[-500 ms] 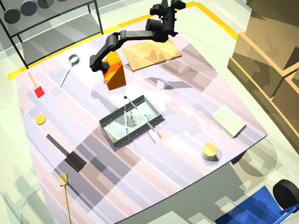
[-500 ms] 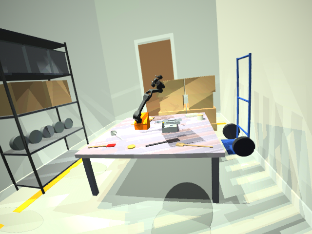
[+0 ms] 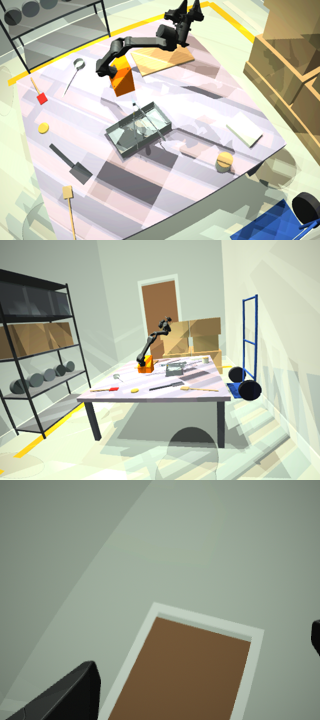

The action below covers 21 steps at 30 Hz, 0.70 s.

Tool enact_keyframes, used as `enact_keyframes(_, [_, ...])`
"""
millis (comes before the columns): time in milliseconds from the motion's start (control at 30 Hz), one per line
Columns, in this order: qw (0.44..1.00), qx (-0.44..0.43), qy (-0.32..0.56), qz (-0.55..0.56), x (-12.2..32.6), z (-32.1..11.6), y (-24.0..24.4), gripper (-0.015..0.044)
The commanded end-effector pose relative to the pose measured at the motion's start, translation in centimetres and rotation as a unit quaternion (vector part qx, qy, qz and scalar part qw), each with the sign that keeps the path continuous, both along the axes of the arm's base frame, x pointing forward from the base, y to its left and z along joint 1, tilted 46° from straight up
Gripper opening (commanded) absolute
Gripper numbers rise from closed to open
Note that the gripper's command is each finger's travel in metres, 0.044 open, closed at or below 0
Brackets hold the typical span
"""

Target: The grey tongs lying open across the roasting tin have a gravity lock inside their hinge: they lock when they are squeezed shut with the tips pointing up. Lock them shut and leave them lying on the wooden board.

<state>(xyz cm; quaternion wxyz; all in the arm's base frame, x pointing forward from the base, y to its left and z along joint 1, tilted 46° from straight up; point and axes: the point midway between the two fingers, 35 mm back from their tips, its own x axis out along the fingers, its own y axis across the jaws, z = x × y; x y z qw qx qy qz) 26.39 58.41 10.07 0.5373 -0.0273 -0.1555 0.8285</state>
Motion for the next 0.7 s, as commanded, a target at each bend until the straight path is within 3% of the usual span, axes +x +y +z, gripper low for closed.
enact_keyframes(0, [0.996, -0.026, -0.017, -0.083, 4.0, -1.2, -0.7, 0.0440])
enact_keyframes(367, [0.912, -0.232, -0.166, -0.295, 14.6, -7.9, -7.6, 0.0440])
enact_keyframes(667, [0.771, -0.474, -0.313, -0.287, 17.9, -13.8, -19.5, 0.0440])
